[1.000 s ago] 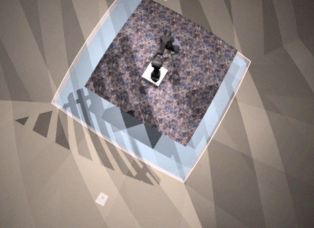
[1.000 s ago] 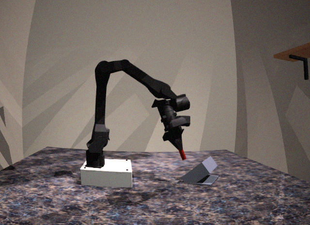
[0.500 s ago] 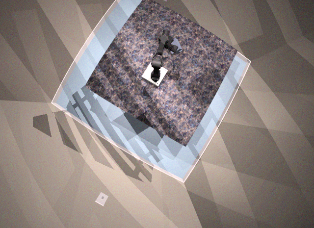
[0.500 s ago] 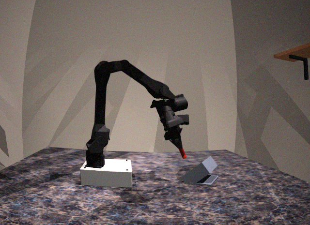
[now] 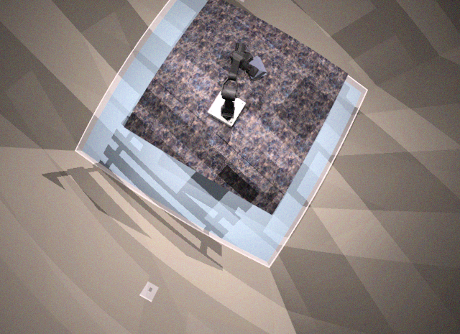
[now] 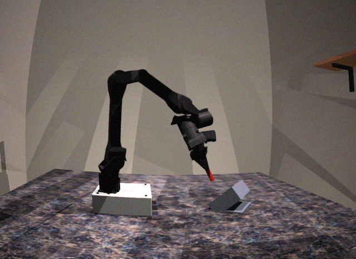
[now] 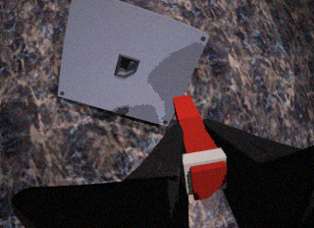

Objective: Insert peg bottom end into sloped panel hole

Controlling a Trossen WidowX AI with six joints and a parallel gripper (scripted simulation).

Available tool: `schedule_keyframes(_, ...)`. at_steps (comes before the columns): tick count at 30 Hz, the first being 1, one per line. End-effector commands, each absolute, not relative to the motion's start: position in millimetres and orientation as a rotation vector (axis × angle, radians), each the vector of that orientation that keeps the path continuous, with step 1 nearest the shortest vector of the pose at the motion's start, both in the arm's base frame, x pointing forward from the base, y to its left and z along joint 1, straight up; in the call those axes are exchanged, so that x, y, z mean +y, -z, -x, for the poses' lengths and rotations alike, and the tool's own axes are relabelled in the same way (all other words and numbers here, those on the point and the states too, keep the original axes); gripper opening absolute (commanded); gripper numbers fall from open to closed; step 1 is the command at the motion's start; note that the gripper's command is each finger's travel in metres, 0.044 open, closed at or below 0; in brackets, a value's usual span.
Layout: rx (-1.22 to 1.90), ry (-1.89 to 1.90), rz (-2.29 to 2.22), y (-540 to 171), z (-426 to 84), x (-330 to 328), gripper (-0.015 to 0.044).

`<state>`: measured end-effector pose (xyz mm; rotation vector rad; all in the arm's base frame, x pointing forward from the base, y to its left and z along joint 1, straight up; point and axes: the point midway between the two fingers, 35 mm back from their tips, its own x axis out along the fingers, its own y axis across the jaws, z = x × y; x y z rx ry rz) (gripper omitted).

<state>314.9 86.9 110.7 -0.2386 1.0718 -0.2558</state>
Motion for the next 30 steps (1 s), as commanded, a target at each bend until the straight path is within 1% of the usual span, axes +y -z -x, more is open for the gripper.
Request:
schedule_keyframes(1,1.059,0.274,0.217,-109.9,-313.6,88.7,0.0)
schedule_keyframes(30,0.94,0.369,0.014,-114.6,-309.8,112.1,0.0)
